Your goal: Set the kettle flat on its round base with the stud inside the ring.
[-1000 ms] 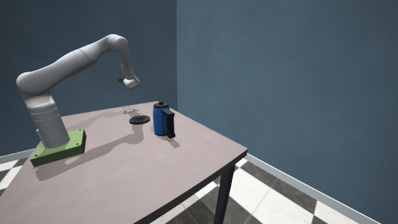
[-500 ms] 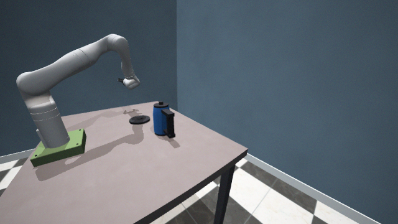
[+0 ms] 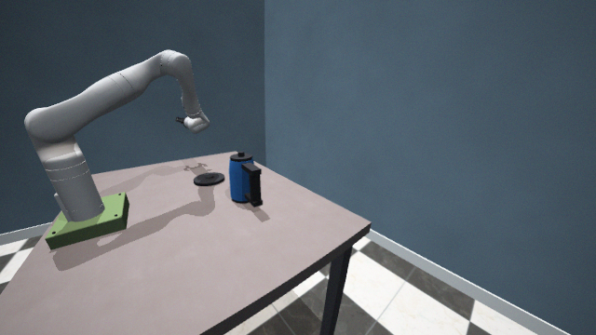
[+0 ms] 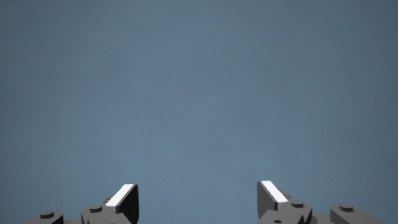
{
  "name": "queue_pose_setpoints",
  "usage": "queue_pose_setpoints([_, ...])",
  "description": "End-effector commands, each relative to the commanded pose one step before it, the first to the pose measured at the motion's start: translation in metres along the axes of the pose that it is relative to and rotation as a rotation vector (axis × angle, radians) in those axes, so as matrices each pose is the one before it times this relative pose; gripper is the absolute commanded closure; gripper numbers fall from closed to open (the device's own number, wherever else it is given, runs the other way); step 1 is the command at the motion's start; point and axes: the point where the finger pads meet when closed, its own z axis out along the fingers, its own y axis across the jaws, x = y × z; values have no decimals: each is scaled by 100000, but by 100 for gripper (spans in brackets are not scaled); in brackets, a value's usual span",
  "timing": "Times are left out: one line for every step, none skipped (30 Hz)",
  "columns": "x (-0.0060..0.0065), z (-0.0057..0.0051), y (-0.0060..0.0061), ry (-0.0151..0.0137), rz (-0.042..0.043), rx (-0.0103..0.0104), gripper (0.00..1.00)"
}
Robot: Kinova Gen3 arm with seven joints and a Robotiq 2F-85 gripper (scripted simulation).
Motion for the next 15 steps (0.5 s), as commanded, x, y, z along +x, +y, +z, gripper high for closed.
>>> queue_pose_setpoints([233,-15,-170,-102,-491,284,20])
queue_pose_setpoints([-6,-14,-54,-164,-94,117,20])
queue_pose_setpoints([-6,-15,-57,-172,-99,123,20])
queue_pose_setpoints([-7,-16,-60,-181,-103,129,20])
queue_pose_setpoints([-7,-17,-62,-190,-108,134,20])
queue_pose_setpoints([-7,-17,-65,-199,-113,140,20])
queue_pose_setpoints([-8,-18,-68,-208,-117,146,20])
queue_pose_setpoints([-8,-19,-71,-217,-122,152,20])
queue_pose_setpoints([-9,-20,-73,-227,-127,157,20])
queue_pose_setpoints([-9,-21,-76,-236,-132,163,20])
queue_pose_setpoints([-10,-22,-79,-246,-137,169,20])
queue_pose_setpoints([-10,-23,-82,-256,-142,174,20])
queue_pose_setpoints([0,0,0,0,0,0,20])
queue_pose_setpoints([0,0,0,0,0,0,20])
queue_pose_setpoints([-11,-24,-85,-266,-147,180,20])
